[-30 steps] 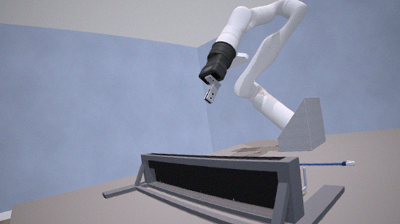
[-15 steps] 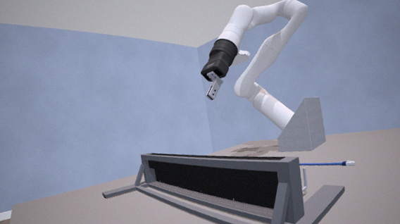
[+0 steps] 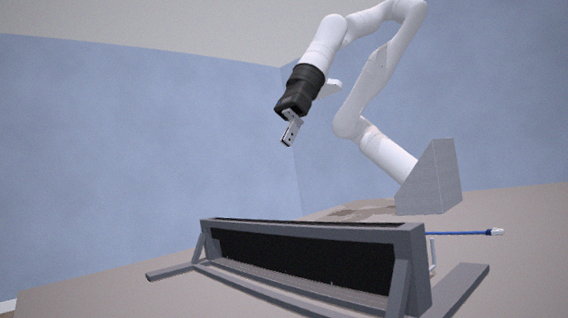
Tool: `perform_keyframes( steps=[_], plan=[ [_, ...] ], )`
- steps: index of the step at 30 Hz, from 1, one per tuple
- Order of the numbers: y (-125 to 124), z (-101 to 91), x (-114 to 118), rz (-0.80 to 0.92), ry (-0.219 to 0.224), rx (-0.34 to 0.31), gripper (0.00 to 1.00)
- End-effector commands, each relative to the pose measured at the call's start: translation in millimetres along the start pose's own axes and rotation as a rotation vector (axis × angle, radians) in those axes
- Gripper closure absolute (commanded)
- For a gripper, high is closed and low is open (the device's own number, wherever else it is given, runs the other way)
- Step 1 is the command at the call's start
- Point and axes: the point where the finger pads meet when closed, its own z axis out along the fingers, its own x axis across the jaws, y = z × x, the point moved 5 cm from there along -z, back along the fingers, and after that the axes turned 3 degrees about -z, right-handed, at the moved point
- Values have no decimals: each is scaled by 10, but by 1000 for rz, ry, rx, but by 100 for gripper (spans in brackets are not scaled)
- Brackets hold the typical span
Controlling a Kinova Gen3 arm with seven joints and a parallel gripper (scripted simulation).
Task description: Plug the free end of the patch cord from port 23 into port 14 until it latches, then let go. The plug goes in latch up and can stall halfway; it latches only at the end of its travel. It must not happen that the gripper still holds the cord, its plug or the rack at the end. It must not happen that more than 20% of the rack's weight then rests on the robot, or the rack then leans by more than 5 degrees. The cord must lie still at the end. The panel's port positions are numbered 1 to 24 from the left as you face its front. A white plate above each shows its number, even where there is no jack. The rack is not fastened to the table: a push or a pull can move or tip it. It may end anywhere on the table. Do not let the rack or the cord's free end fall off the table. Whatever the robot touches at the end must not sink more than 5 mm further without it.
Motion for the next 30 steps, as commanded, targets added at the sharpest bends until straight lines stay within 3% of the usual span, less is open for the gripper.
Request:
perform_keyframes(
  steps=[1, 13, 30],
  plan=[
    [-9, 3, -183, 22, 9, 3, 100],
    [-40, 5, -545, 29, 9, 2, 100],
    [-33, 29, -578, 28, 9, 1, 100]
  ],
)
